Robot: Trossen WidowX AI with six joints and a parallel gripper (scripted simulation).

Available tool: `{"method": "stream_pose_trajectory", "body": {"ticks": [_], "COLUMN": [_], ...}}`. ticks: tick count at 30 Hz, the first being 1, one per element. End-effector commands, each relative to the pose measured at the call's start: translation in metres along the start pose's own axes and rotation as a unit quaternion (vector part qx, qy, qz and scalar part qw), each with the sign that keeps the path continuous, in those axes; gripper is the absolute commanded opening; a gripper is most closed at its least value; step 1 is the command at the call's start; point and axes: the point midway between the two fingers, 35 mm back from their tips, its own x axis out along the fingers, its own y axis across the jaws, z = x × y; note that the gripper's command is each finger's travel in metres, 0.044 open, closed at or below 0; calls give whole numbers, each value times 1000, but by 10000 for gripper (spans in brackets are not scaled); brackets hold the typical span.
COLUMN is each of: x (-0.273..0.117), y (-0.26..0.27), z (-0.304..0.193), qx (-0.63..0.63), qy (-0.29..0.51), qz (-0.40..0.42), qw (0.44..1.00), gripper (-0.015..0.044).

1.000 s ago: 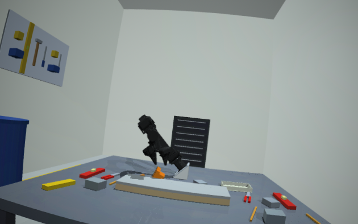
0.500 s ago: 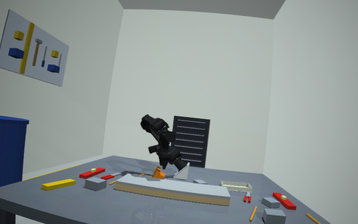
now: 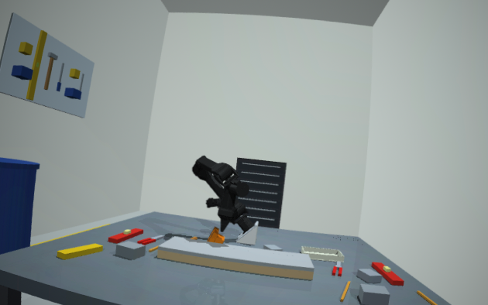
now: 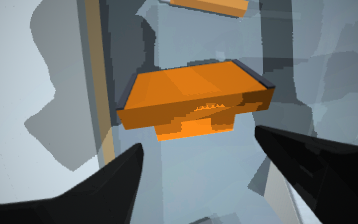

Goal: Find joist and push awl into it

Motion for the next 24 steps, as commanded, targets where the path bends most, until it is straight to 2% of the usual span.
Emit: {"method": "stream_pose_trajectory", "body": {"ticks": [1,24], "x": [6,43], "y": [-1,-1], "z": [-1,-4], "qx": [-1,0], "qy": [-3,-4], "qz": [-2,-2], "qw": [1000,1000], "gripper": [440,440]}}
